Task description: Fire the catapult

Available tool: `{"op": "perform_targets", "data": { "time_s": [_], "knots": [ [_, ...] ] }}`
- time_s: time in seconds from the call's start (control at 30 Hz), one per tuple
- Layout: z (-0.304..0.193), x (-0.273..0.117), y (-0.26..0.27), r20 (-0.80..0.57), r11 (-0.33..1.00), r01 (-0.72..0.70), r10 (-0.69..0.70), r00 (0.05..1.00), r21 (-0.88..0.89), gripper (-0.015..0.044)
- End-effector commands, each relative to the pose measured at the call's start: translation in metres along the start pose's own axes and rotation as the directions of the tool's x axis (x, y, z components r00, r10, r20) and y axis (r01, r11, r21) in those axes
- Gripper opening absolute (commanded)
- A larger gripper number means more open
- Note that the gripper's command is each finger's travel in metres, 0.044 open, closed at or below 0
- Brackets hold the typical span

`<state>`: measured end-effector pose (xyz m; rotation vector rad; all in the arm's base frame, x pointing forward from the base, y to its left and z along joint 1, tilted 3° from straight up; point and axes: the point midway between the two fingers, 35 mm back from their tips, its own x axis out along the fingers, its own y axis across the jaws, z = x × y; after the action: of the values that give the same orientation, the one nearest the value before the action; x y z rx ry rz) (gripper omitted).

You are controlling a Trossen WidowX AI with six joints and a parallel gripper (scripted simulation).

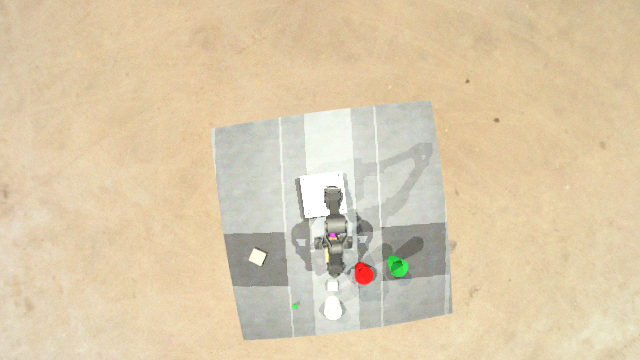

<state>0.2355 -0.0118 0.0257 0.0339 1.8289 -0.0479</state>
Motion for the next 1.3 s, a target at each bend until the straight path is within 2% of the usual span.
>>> {"op": "perform_targets", "data": {
  "time_s": [0.0, 0.13, 0.47, 0.7, 0.8, 0.83, 0.87, 1.07, 1.27],
  "knots": [
    [0.000, -0.001, 0.000, 0.001, 1.000, 0.000, 0.000, 1.000, 0.000, 0.0000],
    [0.000, -0.001, 0.000, 0.001, 1.000, 0.000, 0.000, 1.000, 0.000, 0.0000],
    [0.000, -0.003, 0.000, 0.001, 1.000, 0.000, 0.000, 1.000, 0.000, 0.0263],
    [-0.034, -0.101, 0.000, -0.001, 1.000, -0.004, 0.004, 1.000, -0.003, 0.0440],
    [-0.040, -0.110, -0.001, -0.001, 1.000, -0.004, 0.004, 1.000, -0.003, 0.0440],
    [-0.025, -0.091, -0.001, 0.011, 1.000, 0.000, 0.000, 1.000, -0.002, 0.0440],
    [-0.020, -0.093, -0.001, 0.028, 1.000, -0.002, 0.002, 1.000, -0.004, 0.0440],
    [0.038, -0.120, -0.003, 0.224, 1.000, -0.012, 0.017, 0.974, -0.025, 0.0440],
    [0.092, -0.153, -0.005, 0.418, 0.999, -0.008, 0.028, 0.908, -0.051, 0.0440]
  ]
}}
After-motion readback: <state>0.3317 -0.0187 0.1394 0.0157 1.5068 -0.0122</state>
